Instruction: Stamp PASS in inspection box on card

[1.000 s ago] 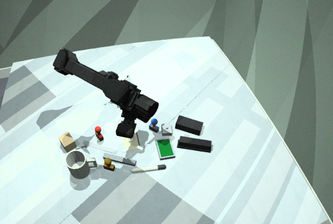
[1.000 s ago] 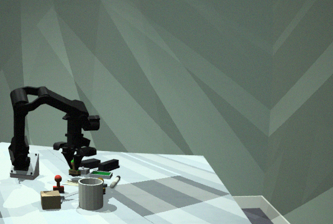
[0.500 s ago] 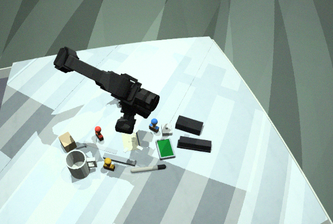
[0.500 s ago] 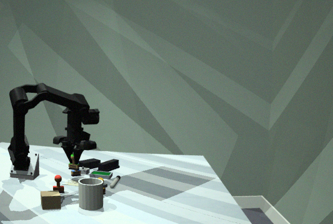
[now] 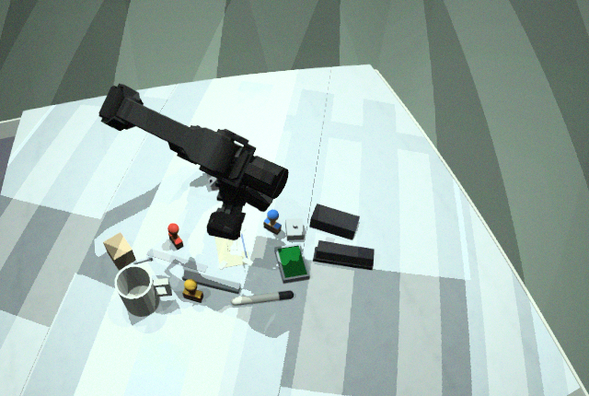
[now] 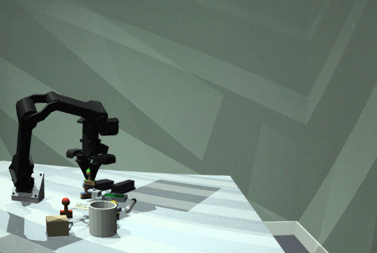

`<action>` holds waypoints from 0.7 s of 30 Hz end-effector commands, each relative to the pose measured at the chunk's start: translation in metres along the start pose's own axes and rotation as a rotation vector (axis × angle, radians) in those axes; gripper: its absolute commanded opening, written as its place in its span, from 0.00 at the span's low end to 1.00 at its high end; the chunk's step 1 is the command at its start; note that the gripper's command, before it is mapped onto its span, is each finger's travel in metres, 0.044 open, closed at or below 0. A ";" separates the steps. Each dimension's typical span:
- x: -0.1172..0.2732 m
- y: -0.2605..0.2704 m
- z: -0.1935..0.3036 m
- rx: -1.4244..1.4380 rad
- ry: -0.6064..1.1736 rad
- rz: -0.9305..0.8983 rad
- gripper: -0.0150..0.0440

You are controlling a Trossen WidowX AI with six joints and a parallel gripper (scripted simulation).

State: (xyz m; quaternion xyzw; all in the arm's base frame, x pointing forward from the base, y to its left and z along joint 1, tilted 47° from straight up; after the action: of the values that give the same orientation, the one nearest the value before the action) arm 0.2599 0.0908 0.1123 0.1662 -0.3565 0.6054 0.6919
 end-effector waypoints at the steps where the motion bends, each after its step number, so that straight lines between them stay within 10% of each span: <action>1: 0.001 -0.013 -0.007 0.006 0.005 0.001 0.25; 21: 0.000 -0.082 -0.040 -0.002 0.004 0.004 0.25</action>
State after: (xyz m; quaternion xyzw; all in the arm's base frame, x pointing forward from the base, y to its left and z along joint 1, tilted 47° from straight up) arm 0.3392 0.1005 0.1036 0.1633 -0.3600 0.6046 0.6915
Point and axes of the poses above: the point midway between the two fingers, 35 mm back from their tips, its own x axis back along the fingers, its own y axis across the jaws, z = x × y, the point moved 7 cm from there along x, back along the fingers, and after that the axes turned 14 degrees about x, right-handed, at the moved point
